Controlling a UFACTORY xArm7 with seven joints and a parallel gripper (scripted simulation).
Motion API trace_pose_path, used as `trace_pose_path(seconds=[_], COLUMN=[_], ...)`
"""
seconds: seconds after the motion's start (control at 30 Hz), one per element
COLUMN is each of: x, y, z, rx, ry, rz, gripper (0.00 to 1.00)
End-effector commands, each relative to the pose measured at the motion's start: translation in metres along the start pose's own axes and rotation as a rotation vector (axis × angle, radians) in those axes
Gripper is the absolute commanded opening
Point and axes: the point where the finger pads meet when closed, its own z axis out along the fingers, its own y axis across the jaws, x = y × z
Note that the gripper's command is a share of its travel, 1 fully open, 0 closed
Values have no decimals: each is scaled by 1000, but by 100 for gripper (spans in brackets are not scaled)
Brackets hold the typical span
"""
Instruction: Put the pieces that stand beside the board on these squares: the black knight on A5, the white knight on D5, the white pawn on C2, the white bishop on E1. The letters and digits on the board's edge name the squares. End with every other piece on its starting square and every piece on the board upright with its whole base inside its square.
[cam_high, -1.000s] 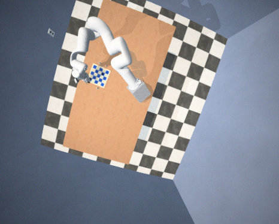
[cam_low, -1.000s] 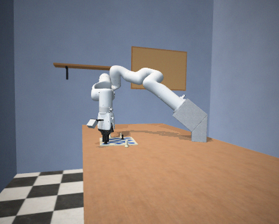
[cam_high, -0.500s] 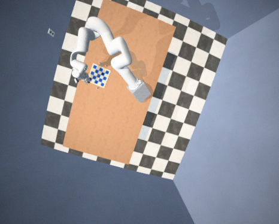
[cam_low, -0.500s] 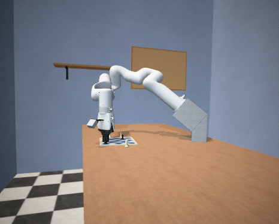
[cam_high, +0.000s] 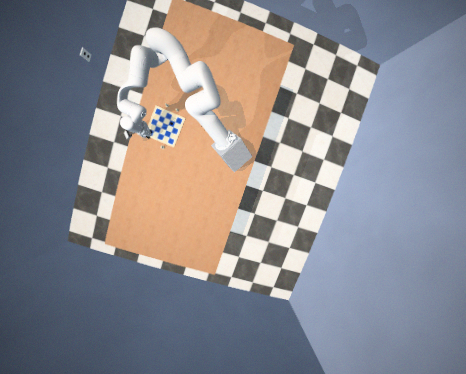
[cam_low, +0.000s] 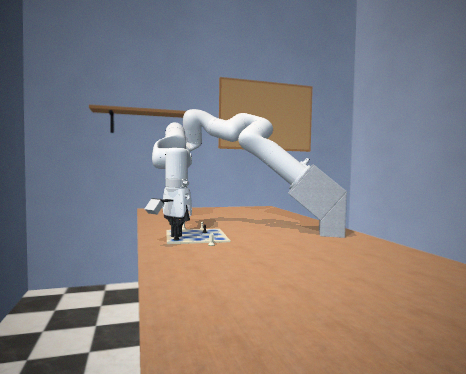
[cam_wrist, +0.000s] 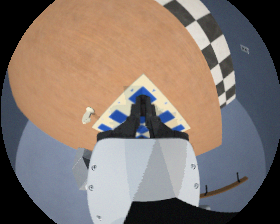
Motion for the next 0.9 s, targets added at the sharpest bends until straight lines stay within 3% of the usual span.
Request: trace_pose_path(seconds=[0.0, 0.03, 0.07, 0.2, 0.23, 0.4, 0.43, 0.87], x=[1, 1, 1, 1, 1, 1, 1, 1], y=[0, 0, 0, 0, 0, 0, 0, 0], z=[-1, -1, -1, -1, -1, -1, -1, -2], rx=[0, 0, 0, 0, 0, 0, 0, 0], ry=[3, 3, 3, 3, 3, 3, 3, 3], rz=[-1, -1, -1, -1, -1, -1, -1, -1], gripper=[7, 7, 15, 15, 22, 30, 37, 37])
